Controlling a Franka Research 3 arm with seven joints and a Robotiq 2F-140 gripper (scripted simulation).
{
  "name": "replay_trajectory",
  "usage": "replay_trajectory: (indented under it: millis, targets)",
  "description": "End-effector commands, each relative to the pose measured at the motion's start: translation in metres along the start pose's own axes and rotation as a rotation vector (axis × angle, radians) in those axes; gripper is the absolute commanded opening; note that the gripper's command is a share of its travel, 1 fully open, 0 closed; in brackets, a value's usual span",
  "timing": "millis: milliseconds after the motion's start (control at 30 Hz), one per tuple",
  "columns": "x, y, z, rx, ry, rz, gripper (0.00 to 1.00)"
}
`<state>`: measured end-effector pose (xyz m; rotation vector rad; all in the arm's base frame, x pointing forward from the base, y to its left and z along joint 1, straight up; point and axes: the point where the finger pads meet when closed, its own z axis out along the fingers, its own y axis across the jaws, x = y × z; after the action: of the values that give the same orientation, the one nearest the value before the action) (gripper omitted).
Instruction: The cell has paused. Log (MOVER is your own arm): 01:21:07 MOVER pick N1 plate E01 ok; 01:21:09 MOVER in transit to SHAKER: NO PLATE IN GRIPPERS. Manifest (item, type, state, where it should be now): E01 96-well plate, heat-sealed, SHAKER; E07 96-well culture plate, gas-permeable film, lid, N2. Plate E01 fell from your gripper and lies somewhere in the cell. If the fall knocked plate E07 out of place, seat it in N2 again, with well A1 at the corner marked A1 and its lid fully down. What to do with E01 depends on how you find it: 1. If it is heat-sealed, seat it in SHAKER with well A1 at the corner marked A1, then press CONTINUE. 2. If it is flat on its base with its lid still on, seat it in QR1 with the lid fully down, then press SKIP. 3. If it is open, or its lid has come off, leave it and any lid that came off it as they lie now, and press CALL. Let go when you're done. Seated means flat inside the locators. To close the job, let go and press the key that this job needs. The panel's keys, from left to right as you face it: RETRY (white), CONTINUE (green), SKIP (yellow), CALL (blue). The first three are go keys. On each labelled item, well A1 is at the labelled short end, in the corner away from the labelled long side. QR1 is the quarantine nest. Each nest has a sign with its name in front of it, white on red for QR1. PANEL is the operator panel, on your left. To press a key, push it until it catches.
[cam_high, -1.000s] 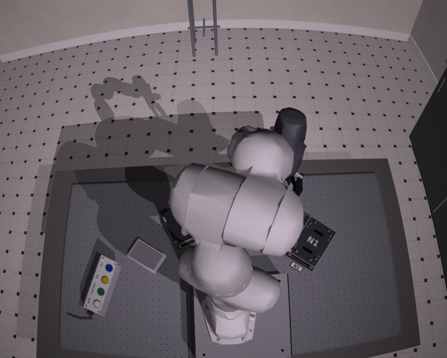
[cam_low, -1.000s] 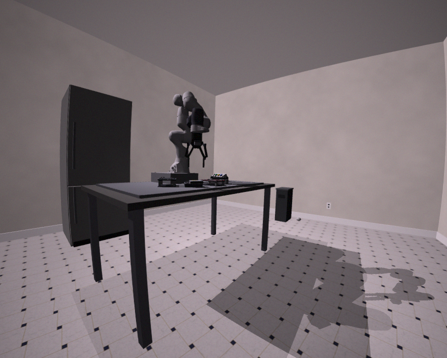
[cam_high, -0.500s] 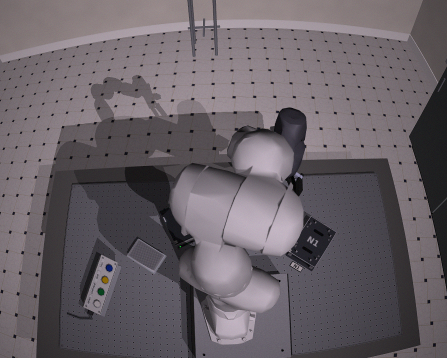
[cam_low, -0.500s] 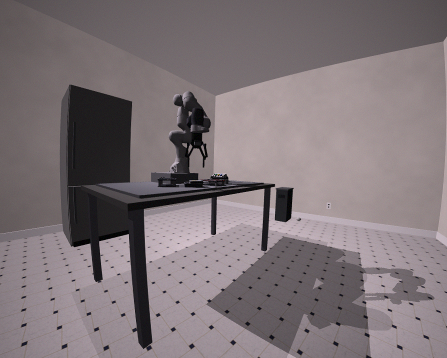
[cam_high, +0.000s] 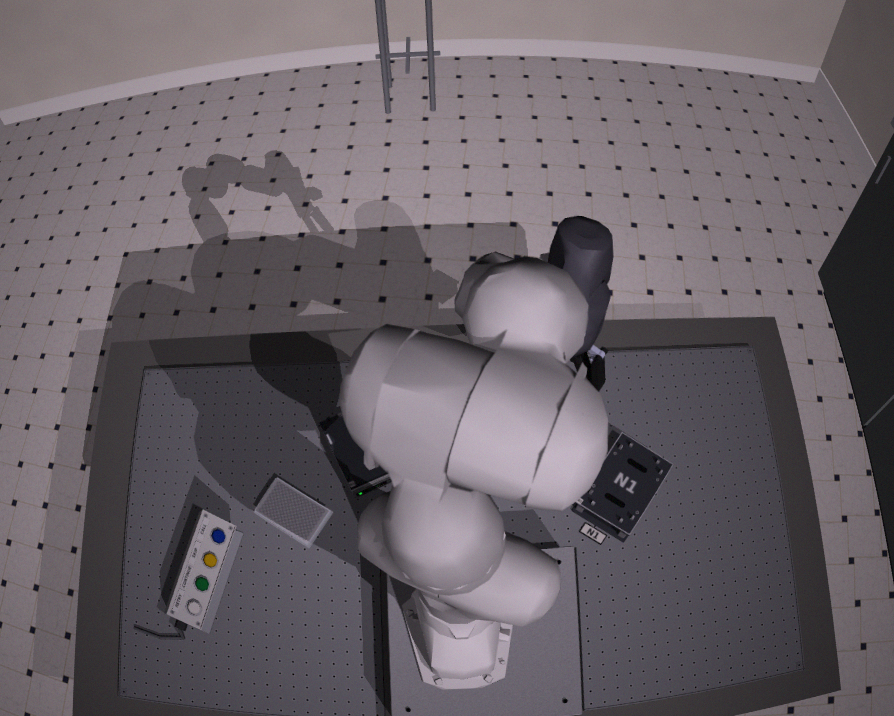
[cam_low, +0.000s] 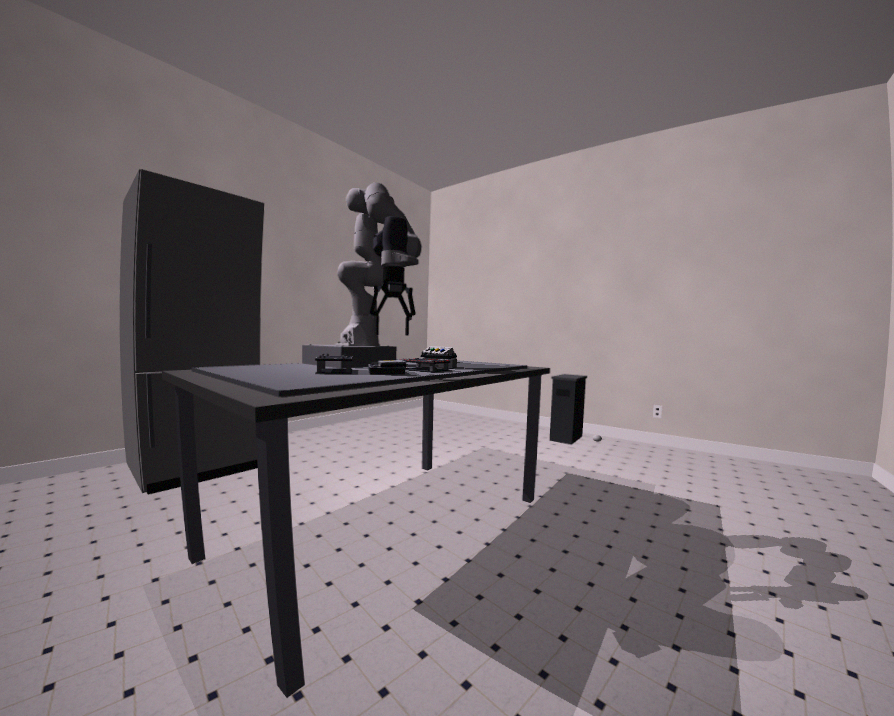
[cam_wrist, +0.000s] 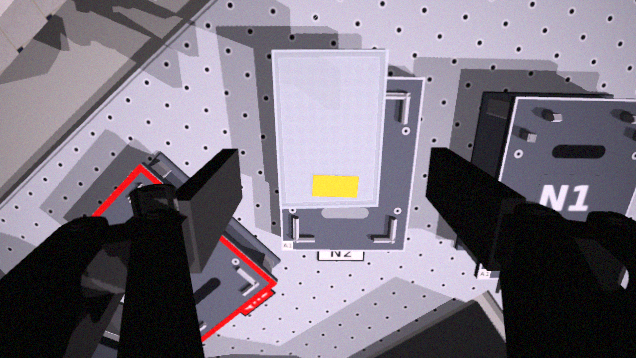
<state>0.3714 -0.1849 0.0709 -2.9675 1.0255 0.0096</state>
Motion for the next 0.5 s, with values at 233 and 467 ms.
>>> replay_trajectory:
  millis: [233,467]
  targets:
    - [0.0,0.001,0.012,-0.002,0.002,-0.01,0.7]
    - [0.0,0.001,0.027,-0.002,0.002,-0.01,0.7]
